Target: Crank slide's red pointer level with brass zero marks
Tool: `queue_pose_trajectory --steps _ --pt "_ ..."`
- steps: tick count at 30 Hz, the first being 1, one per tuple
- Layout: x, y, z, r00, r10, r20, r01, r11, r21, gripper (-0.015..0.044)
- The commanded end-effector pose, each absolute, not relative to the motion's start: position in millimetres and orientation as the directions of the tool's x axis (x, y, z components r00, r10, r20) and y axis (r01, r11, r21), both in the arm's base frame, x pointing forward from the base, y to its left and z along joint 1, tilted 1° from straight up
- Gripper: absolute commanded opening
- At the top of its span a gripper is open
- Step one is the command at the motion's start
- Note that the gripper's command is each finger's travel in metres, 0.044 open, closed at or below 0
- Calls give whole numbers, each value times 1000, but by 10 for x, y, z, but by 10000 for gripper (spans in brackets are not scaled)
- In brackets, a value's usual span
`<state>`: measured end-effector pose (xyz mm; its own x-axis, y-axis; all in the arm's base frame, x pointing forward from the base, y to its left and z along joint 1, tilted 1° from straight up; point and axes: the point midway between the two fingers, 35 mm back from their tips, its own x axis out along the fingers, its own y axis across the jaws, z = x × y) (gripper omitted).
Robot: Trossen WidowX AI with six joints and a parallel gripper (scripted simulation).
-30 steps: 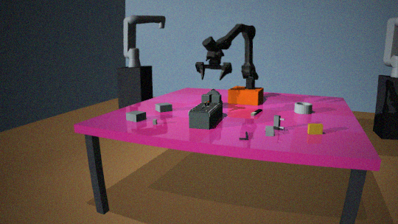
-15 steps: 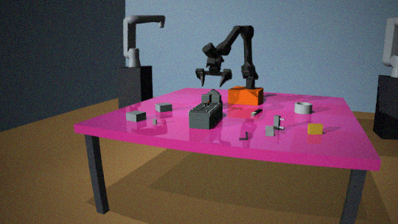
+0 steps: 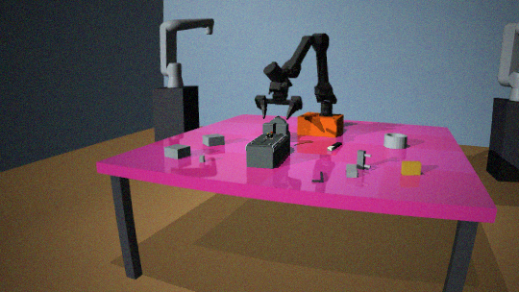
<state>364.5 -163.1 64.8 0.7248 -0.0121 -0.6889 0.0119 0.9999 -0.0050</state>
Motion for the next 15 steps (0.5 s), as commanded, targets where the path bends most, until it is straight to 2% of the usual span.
queue_pose_trajectory --steps 1,15 --pt "3635 -1619 573 723 -8 -690 6 1000 -6 440" --pt "3624 -1610 382 723 -8 -691 6 1000 -6 440"
